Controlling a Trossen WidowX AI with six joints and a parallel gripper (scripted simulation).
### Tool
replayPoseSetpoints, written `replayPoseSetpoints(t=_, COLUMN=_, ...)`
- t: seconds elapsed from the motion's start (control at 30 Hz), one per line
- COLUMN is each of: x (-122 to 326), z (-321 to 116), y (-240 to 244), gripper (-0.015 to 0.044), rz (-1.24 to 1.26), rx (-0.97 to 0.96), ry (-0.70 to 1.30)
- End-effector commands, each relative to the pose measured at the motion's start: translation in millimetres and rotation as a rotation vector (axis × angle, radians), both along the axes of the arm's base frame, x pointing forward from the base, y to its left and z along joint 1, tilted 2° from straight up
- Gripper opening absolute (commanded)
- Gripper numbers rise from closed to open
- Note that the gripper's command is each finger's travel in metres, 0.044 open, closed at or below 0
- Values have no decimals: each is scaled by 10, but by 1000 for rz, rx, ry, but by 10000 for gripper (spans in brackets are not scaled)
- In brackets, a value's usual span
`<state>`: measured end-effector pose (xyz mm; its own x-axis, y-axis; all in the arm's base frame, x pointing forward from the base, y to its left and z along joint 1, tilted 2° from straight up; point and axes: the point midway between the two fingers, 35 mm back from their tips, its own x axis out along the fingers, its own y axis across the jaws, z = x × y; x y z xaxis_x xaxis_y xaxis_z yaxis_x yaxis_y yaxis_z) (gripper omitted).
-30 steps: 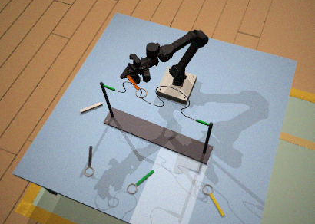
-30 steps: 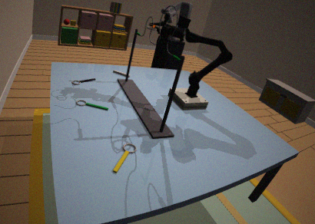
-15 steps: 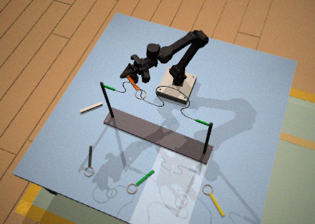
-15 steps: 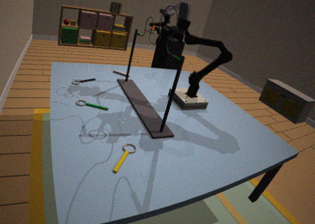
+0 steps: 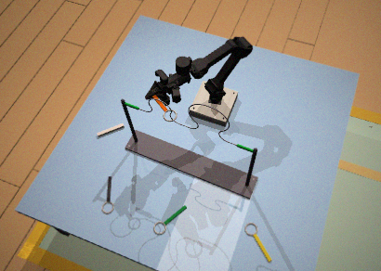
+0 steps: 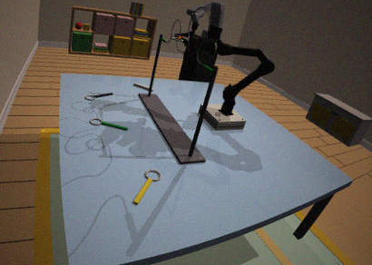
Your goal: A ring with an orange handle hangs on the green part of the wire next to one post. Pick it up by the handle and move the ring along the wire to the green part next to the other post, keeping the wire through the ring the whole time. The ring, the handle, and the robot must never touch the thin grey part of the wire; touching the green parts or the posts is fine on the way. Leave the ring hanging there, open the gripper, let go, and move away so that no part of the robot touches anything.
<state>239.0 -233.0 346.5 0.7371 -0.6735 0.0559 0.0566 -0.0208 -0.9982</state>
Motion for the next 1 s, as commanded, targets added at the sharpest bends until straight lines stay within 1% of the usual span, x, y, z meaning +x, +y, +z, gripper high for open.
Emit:
replayPoseSetpoints(t=0.0, x=-2, z=-142, y=10, gripper=-150, rz=2, rx=93, ry=-25)
replayPoseSetpoints(t=0.47, x=43, z=-608, y=129, gripper=-150, rz=13, rx=408, ry=-98)
replayPoseSetpoints(t=0.97, x=130, z=-1061, y=437, gripper=-150, rz=25, rx=775, ry=-182)
